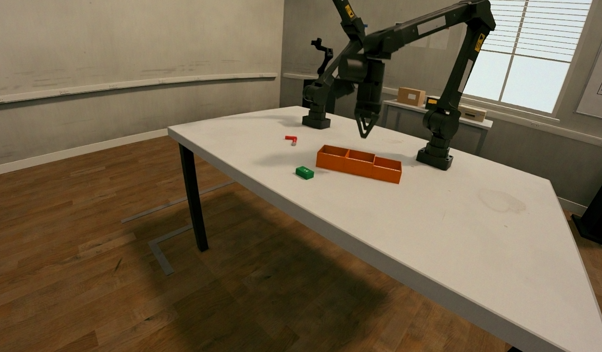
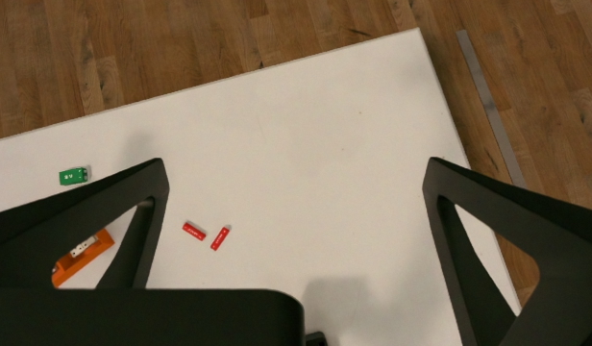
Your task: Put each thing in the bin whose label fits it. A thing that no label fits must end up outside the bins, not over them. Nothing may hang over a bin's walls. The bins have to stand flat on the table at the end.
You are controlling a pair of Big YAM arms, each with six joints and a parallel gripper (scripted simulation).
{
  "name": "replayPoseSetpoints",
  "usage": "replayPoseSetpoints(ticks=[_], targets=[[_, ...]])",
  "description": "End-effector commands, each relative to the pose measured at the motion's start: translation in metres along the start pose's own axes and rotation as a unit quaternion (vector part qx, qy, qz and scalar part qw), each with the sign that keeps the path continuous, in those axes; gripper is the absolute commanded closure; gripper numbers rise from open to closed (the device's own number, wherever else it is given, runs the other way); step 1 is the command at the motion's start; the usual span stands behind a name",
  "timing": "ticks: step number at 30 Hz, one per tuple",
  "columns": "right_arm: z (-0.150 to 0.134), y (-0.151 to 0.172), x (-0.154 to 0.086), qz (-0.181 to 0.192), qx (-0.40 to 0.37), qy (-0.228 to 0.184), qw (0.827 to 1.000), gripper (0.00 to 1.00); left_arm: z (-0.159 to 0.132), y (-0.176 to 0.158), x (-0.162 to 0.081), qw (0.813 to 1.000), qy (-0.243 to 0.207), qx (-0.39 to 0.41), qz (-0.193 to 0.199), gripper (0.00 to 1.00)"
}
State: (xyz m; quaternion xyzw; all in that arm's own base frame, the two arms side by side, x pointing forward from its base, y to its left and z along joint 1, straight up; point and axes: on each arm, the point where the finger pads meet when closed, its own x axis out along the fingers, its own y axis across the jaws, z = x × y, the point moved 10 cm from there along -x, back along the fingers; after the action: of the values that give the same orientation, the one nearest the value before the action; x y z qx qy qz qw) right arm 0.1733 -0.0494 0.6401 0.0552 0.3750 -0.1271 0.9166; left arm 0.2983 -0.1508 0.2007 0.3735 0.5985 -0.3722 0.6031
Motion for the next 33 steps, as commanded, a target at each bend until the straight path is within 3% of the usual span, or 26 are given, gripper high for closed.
replayPoseSetpoints(ticks=[1,5,7,27,33], targets=[[0.009,0.002,-0.028,0.004,-0.008,-0.047,0.999,0.0,0.012,0.009,-0.036,1.0,-0.024,0.008,0.017,0.0],[0.009,0.002,-0.028,0.004,-0.008,-0.047,0.999,0.0,0.015,0.011,-0.035,1.0,-0.012,0.008,0.007,0.0],[0.009,0.002,-0.028,0.004,-0.008,-0.047,0.999,0.0,0.012,0.009,-0.053,1.0,-0.024,0.008,0.017,0.0],[0.009,0.002,-0.028,0.004,-0.008,-0.047,0.999,0.0,0.008,0.006,-0.127,0.999,-0.025,0.008,0.018,0.0],[0.009,0.002,-0.028,0.004,-0.008,-0.047,0.999,0.0,0.008,0.006,-0.111,1.0,-0.012,0.002,0.008,0.0]])
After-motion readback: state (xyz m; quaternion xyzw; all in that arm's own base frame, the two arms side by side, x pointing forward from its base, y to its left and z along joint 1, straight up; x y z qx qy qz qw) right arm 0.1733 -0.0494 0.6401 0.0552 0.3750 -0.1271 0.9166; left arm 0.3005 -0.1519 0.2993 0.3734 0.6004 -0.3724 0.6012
